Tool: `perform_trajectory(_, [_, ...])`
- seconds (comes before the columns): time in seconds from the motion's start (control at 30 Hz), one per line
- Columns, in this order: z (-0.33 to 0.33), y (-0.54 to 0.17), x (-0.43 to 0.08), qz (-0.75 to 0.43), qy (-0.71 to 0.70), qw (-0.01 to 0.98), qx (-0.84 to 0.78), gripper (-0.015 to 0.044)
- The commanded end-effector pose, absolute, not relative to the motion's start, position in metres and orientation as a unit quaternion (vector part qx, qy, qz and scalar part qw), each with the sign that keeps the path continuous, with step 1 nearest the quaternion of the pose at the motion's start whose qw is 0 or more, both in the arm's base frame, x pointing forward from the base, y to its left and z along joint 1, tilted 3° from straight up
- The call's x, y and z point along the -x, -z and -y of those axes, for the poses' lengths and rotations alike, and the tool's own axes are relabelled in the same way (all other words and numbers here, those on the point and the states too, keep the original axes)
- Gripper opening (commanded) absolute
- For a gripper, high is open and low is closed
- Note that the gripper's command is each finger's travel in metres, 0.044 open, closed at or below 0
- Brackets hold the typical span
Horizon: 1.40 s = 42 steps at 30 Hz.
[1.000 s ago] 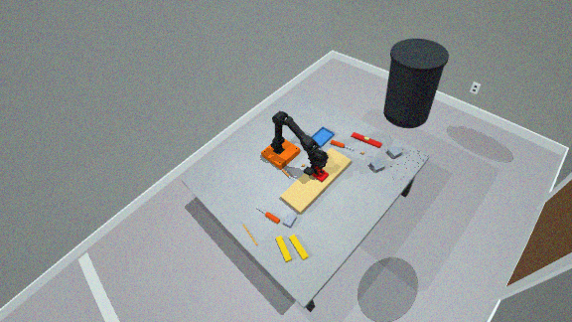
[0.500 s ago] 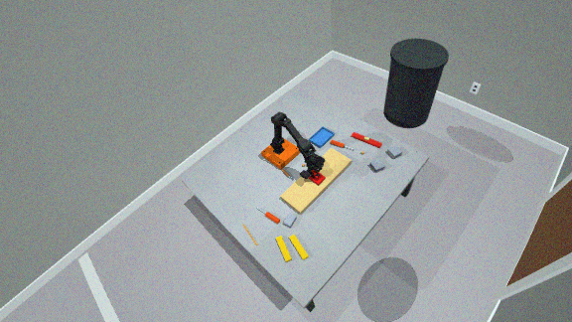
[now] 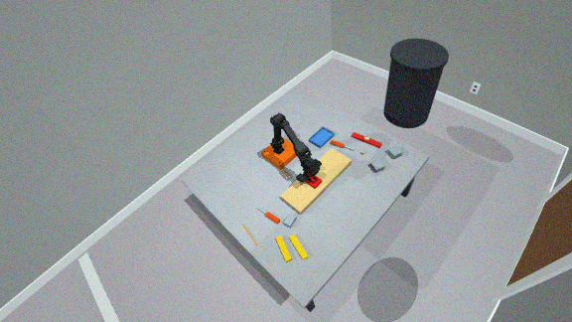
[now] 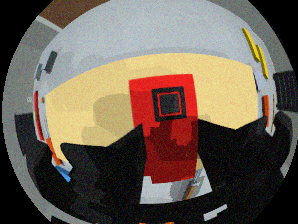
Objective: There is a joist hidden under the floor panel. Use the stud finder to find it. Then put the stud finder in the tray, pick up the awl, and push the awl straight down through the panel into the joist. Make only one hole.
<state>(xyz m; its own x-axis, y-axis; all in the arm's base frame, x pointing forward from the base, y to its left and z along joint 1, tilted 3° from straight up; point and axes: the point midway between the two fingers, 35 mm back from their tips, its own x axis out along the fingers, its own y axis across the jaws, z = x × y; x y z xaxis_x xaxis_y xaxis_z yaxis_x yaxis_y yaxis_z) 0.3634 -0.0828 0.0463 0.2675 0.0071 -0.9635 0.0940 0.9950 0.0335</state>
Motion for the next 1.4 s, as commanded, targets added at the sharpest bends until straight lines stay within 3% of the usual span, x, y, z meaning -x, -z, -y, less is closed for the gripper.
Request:
perform_trajectory(0.0, [0.096, -0.045, -0.362, -0.606, 0.033, 0.794, -0.042, 0.0000])
perform_trajectory(1.37, [0.192, -0.044, -0.352, -0.606, 0.035, 0.794, -0.038, 0.0000])
